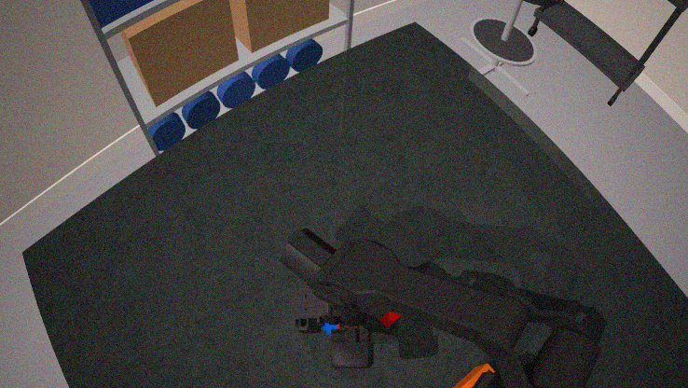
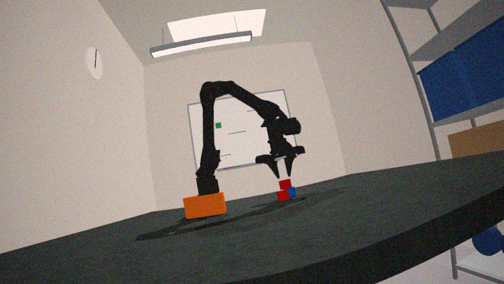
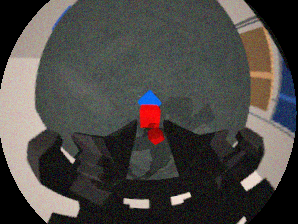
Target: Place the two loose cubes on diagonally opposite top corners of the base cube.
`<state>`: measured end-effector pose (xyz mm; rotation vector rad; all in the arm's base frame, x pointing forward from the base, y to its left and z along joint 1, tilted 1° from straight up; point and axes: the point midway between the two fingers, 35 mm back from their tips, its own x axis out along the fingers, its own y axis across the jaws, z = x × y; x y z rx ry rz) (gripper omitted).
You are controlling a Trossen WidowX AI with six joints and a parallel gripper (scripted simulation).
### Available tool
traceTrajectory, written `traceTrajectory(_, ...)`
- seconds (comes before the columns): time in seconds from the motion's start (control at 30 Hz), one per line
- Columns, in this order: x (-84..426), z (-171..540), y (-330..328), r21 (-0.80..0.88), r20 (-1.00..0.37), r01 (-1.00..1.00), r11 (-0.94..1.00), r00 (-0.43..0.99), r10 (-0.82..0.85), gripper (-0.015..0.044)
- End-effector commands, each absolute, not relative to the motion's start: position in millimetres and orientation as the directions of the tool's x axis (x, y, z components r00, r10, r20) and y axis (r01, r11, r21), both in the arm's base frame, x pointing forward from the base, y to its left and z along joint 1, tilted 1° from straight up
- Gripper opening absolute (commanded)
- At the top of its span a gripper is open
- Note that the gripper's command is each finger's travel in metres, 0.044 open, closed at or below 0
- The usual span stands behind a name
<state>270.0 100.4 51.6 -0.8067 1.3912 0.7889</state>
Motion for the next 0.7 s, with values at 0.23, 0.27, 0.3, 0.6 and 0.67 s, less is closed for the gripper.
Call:
traceTrajectory(0.23,269.9,60.9,95.3,-0.022,-0.999,-0.768,0.640,0.032,0.004,0.0265)
traceTrajectory(0.27,269.6,62.0,93.2,-0.020,-0.999,-0.728,0.686,0.032,0.004,0.0265)
traceTrajectory(0.3,269.4,63.2,91.1,-0.019,-0.999,-0.684,0.729,0.032,0.004,0.0265)
traceTrajectory(0.6,266.2,73.3,72.4,-0.005,-1.000,-0.200,0.980,0.032,0.002,0.0265)
traceTrajectory(0.67,265.2,75.5,68.3,-0.001,-1.000,-0.079,0.997,0.032,0.001,0.0265)
